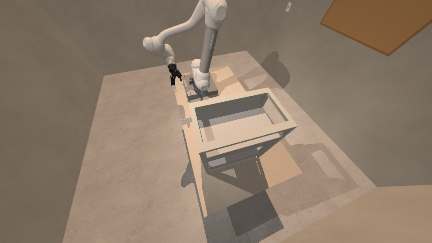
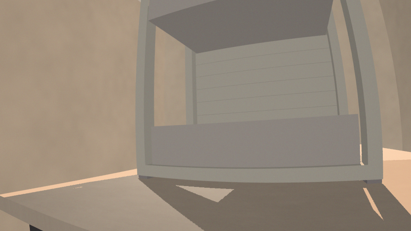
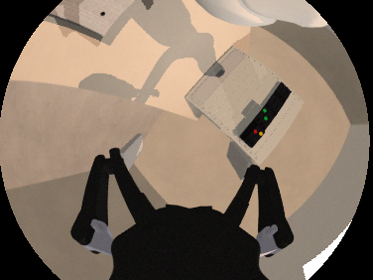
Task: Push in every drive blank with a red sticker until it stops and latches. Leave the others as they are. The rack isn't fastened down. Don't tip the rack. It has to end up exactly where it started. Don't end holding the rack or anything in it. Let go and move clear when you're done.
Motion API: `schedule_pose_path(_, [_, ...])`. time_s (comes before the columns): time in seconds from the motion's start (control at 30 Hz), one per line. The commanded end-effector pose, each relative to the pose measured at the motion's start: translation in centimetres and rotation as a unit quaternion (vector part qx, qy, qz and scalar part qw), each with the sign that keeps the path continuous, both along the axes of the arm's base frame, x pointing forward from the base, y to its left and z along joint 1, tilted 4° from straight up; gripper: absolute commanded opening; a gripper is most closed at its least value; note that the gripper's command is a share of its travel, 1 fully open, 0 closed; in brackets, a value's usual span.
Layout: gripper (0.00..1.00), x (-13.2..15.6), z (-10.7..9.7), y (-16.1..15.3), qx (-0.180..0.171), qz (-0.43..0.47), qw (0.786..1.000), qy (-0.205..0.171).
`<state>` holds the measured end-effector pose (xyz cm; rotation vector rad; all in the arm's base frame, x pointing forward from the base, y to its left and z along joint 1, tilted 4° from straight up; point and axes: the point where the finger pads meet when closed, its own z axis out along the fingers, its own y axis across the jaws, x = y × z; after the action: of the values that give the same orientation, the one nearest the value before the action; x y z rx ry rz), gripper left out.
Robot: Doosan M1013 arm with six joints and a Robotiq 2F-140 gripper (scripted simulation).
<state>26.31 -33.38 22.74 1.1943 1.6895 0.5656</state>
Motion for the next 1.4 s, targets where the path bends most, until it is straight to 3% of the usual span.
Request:
schedule_pose_path(0.0, [1.00,0.6,0.3,-0.1,-0.021,0.008,1.000,-0.003])
schedule_pose_path(0.27, [1.00,3.3,1.6,-0.5,-0.113,0.041,0.993,-0.010])
schedule_pose_path(0.5, [1.00,6.2,3.2,-0.5,-0.213,0.073,0.974,-0.016])
schedule_pose_path(0.6, [1.00,6.6,3.4,-0.5,-0.229,0.078,0.970,-0.017])
schedule_pose_path(1.07, [1.00,12.5,6.9,0.3,-0.439,0.128,0.889,-0.021])
schedule_pose_path(1.13, [1.00,12.5,6.9,0.3,-0.439,0.128,0.889,-0.021])
schedule_pose_path(1.37, [1.00,15.4,8.8,1.3,-0.543,0.144,0.827,-0.017])
